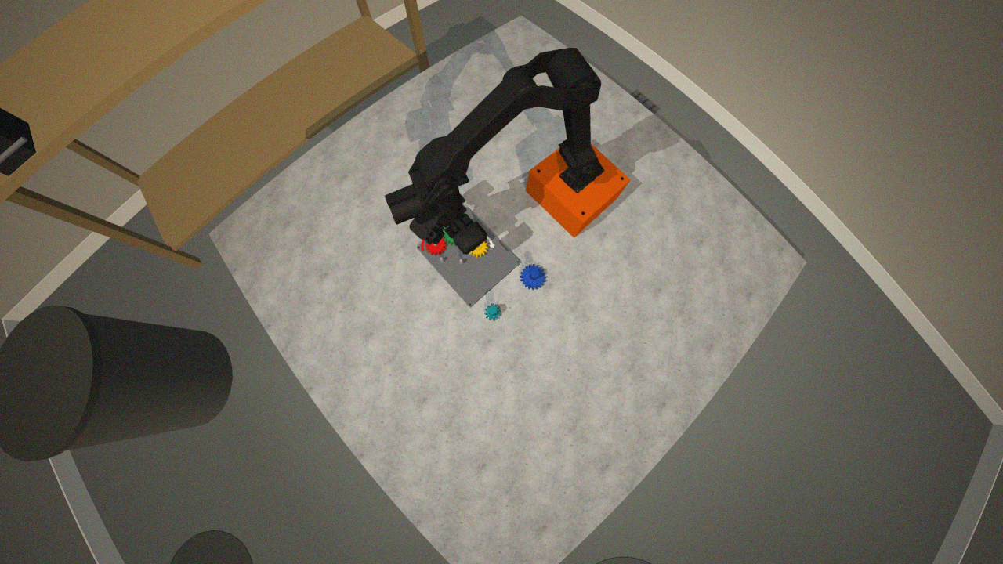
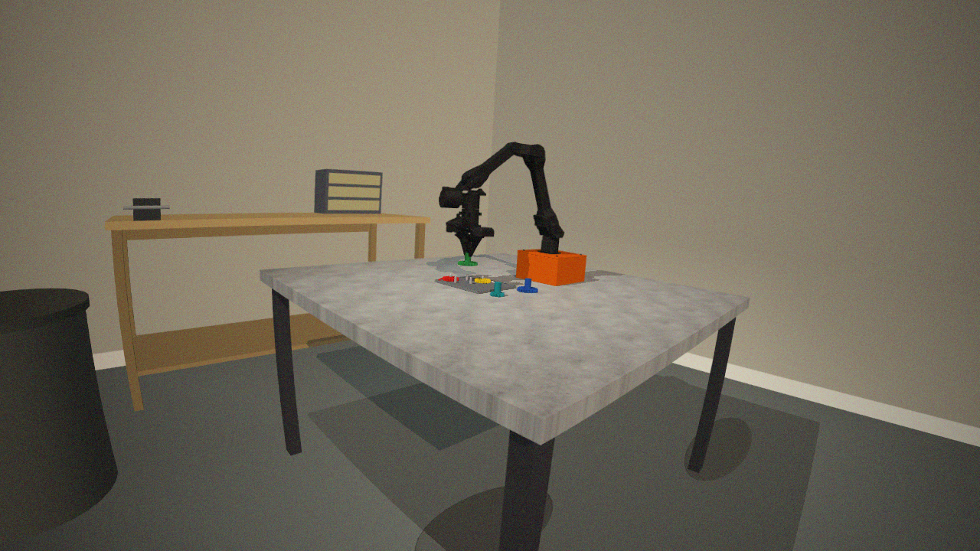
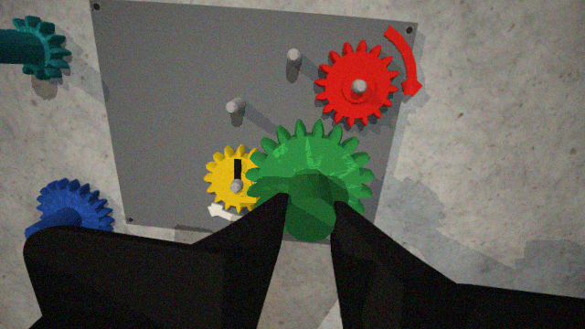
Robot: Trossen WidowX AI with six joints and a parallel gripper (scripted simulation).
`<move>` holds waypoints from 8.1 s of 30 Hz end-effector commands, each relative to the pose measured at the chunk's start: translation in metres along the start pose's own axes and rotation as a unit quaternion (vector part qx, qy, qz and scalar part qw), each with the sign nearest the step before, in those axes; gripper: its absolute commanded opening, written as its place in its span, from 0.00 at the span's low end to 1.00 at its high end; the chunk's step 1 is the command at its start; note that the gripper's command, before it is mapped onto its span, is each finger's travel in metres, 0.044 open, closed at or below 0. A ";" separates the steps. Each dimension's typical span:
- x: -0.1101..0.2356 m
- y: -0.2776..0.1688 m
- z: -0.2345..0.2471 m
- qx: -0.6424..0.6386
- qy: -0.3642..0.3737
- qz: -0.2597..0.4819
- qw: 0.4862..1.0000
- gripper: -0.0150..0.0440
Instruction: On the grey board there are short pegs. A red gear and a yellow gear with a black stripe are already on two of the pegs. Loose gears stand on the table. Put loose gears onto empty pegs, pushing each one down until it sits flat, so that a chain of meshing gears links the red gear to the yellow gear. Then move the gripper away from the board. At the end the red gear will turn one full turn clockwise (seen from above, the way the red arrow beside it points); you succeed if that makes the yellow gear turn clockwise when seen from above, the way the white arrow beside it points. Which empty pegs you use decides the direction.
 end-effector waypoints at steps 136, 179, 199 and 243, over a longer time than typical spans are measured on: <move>-0.049 0.000 -0.001 -0.063 -0.001 0.001 0.998 0.25; -0.051 -0.001 -0.001 0.002 -0.001 0.001 1.000 0.30; 0.006 0.000 0.000 0.006 0.000 -0.001 1.000 0.58; 0.041 -0.003 0.000 0.006 0.000 -0.001 1.000 1.00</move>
Point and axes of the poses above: the point midway between the two fingers, 35 mm back from their tips, its own x axis back along the fingers, its own z axis across the jaws, y = z × x, the point moved 5 cm from there along x, back along the fingers, and after that the axes turned 15 degrees about -x, right-handed, at the moved point
